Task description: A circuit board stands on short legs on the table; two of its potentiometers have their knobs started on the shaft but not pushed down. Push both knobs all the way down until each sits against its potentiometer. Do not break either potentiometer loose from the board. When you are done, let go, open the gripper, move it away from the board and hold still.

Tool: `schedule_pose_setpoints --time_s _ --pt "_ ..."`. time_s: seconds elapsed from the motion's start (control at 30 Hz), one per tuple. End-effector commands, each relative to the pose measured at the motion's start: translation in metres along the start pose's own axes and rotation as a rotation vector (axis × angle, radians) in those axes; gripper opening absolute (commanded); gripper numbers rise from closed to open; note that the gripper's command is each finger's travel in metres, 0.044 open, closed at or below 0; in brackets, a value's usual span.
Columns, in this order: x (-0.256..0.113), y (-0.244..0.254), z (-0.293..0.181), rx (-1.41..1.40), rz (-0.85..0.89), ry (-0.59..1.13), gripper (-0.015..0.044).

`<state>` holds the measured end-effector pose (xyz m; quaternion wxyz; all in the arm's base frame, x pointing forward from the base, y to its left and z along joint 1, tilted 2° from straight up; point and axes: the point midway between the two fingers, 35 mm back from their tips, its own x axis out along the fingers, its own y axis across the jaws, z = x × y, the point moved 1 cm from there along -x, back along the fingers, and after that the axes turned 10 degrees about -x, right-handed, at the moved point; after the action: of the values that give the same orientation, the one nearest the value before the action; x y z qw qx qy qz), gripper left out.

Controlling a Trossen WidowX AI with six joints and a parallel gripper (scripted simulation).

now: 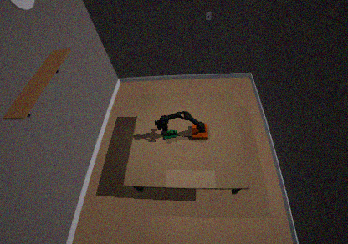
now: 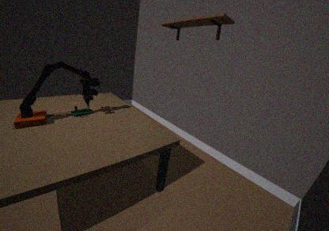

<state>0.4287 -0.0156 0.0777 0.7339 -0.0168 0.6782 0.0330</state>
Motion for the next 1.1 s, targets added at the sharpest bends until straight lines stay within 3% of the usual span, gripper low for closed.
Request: schedule_pose_setpoints --time_s 0.0,1.07 --pt "0.0238 0.0008 0.0035 0.001 0.007 0.020 0.0000" --pt "0.0184 0.0007 0.0041 0.001 0.007 0.020 0.0000"
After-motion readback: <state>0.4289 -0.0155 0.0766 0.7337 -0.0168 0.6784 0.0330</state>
